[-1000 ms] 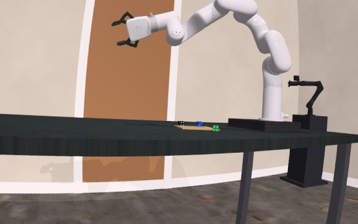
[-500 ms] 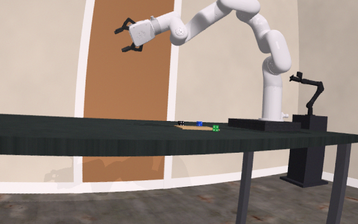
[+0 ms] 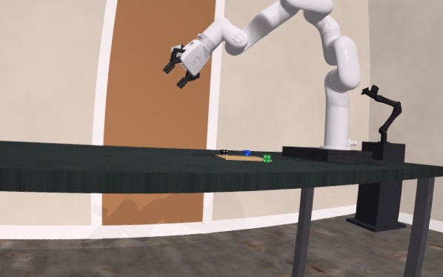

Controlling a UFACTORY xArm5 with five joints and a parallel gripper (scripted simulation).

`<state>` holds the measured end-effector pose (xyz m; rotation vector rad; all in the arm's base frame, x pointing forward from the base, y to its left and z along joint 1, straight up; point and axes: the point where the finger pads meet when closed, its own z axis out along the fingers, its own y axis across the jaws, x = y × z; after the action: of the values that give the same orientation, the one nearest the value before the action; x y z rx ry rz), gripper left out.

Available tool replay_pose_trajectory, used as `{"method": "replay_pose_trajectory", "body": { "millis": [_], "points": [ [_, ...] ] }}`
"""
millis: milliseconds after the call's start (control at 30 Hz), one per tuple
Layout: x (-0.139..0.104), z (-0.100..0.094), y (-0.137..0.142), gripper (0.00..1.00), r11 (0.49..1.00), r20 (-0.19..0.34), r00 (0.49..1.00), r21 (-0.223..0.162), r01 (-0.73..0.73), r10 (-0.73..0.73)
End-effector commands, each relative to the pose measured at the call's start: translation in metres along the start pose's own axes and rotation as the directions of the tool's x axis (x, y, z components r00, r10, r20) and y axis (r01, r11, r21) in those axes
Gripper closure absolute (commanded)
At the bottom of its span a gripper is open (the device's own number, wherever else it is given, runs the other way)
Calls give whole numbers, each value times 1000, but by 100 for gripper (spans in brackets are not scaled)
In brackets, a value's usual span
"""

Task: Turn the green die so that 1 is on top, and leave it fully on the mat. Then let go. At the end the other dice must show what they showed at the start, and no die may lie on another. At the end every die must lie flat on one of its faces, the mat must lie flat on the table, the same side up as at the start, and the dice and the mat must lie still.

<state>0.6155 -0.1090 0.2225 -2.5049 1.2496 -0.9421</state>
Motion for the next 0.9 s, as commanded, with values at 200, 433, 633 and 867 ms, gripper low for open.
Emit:
{"method": "replay_pose_trajectory", "body": {
  "millis": [200,433,633,867],
  "points": [
    [-87,-24,87,0,965,273,953,-185,186,-131],
    [-132,-44,131,0,929,420,892,-235,285,-168],
    [-168,-63,165,0,896,534,825,-255,363,-182],
    [-178,-70,175,0,886,568,802,-257,385,-184]
  ]
}}
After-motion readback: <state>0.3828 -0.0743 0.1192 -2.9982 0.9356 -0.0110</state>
